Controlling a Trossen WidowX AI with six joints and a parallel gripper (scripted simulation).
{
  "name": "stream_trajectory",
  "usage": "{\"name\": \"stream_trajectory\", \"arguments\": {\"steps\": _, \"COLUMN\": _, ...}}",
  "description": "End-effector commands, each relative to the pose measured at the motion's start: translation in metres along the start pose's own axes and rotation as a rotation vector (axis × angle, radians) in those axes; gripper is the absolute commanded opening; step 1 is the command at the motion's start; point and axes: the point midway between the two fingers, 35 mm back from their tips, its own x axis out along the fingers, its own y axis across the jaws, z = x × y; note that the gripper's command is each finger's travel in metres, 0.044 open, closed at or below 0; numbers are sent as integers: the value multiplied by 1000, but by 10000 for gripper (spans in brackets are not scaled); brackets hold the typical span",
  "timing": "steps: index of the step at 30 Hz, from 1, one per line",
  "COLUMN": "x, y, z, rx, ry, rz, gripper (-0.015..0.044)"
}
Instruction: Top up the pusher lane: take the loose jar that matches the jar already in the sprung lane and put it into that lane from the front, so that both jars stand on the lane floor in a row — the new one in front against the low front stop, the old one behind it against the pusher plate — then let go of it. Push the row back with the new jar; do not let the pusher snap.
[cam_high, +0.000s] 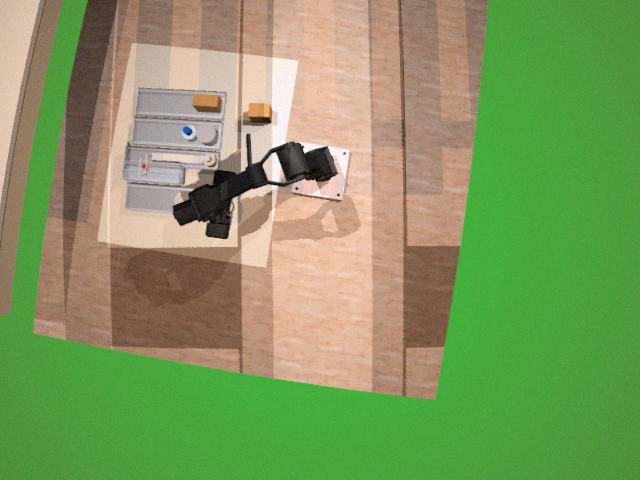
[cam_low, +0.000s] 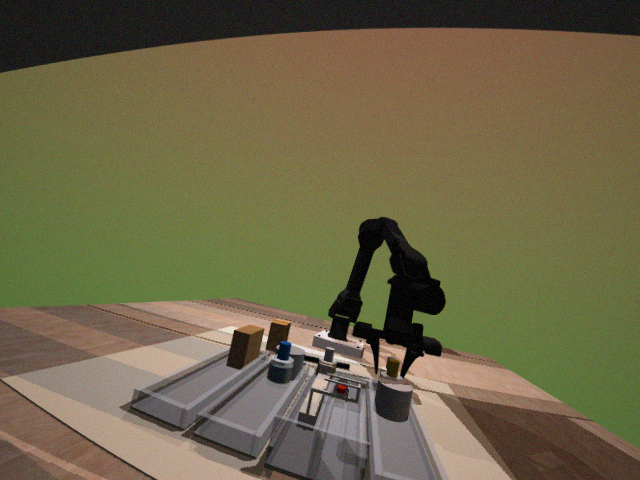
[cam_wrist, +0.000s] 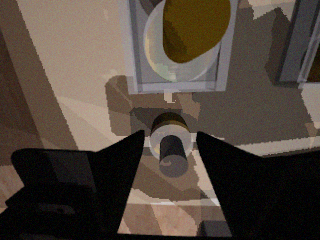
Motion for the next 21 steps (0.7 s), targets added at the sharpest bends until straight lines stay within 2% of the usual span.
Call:
{"name": "stream_trajectory", "arguments": {"steps": 1, "x": 0, "y": 0, "z": 0, "rx": 3, "ry": 1, "rz": 3, "gripper": 151}}
{"name": "stream_trajectory", "arguments": {"steps": 6, "x": 0, "y": 0, "z": 0, "rx": 3, "ry": 1, "rz": 3, "gripper": 118}}
{"name": "stream_trajectory", "arguments": {"steps": 11, "x": -5, "y": 2, "z": 0, "rx": -1, "ry": 2, "rz": 3, "gripper": 0}}
{"name": "stream_trajectory", "arguments": {"steps": 21, "x": -49, "y": 8, "z": 6, "rx": -14, "ry": 4, "rz": 3, "gripper": 0}}
